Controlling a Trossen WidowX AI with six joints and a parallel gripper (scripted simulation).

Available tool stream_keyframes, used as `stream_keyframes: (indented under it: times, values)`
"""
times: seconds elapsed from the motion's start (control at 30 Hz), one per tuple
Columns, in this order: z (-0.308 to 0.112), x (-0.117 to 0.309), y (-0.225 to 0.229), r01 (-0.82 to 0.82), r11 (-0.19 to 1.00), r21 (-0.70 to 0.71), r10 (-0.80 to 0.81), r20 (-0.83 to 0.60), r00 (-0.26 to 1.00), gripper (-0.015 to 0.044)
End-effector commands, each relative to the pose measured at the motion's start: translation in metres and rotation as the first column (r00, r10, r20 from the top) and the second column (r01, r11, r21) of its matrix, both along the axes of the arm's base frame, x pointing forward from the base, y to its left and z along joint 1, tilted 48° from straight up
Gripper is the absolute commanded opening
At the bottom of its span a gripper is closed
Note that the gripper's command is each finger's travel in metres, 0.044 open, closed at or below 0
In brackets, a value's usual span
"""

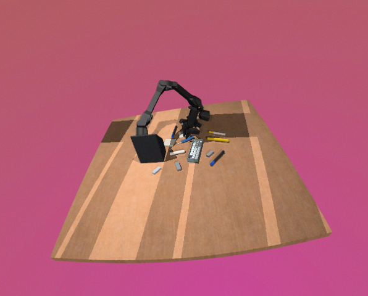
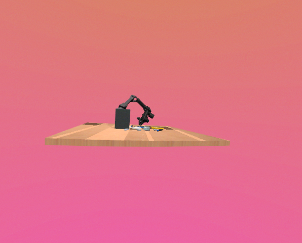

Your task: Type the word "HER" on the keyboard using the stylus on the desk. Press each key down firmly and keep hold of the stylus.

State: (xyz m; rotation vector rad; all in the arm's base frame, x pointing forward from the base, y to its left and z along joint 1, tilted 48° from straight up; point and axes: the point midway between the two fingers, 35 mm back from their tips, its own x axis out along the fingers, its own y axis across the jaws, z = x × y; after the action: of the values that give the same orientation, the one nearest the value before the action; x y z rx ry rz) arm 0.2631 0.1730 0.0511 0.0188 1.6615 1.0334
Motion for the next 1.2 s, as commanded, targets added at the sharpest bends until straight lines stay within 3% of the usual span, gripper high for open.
stream_keyframes:
  times: [0.0,0.93,1.1,1.17]
  values:
    - [-0.002,0.0,0.003,0.005,1.0,0.003,-0.005,-0.002,1.0,0.015]
    - [-0.017,0.002,0.02,0.005,1.0,0.004,-0.005,-0.002,1.0,0.015]
    - [-0.017,0.001,0.018,0.0,1.0,0.001,0.0,0.0,1.0,0.0019]
    - [-0.017,0.001,0.018,0.0,1.0,0.001,0.0,0.0,1.0,0.0005]
